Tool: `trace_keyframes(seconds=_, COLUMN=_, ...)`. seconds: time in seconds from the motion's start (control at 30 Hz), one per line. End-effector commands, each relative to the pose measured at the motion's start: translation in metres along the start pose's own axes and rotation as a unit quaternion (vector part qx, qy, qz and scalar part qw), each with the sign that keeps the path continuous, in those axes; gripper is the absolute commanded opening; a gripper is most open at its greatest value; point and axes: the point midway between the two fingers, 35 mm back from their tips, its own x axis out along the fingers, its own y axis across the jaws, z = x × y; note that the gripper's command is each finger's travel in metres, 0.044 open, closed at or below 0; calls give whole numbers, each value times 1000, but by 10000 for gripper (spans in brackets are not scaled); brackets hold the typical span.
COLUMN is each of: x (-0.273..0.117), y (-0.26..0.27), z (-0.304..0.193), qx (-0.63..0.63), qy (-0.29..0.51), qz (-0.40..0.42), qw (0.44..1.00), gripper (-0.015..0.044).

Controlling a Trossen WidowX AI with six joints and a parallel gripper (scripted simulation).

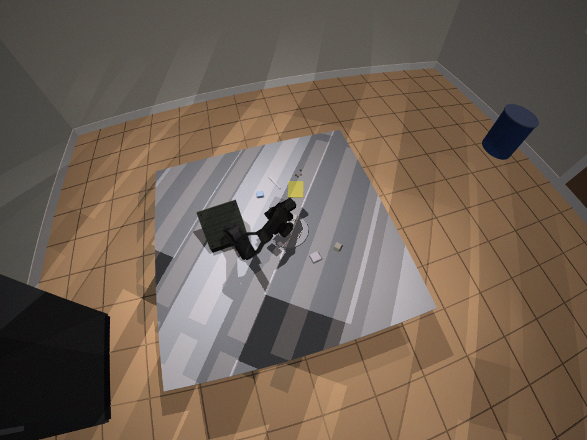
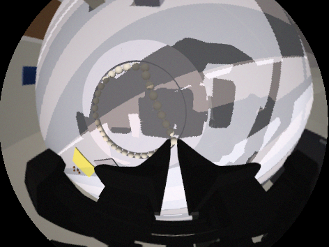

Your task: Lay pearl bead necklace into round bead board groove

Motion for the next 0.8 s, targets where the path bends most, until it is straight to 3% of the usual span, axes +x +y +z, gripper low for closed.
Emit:
trace_keyframes(seconds=0.0, x=1, y=0, z=0, qx=3, qy=-1, qz=1, qw=1000, gripper=0)
trace_keyframes(seconds=0.2, x=8, y=-2, z=0, qx=3, qy=-1, qz=1, qw=1000, gripper=0)
trace_keyframes(seconds=0.77, x=4, y=-2, z=-1, qx=2, qy=1, qz=-1, qw=1000, gripper=440)
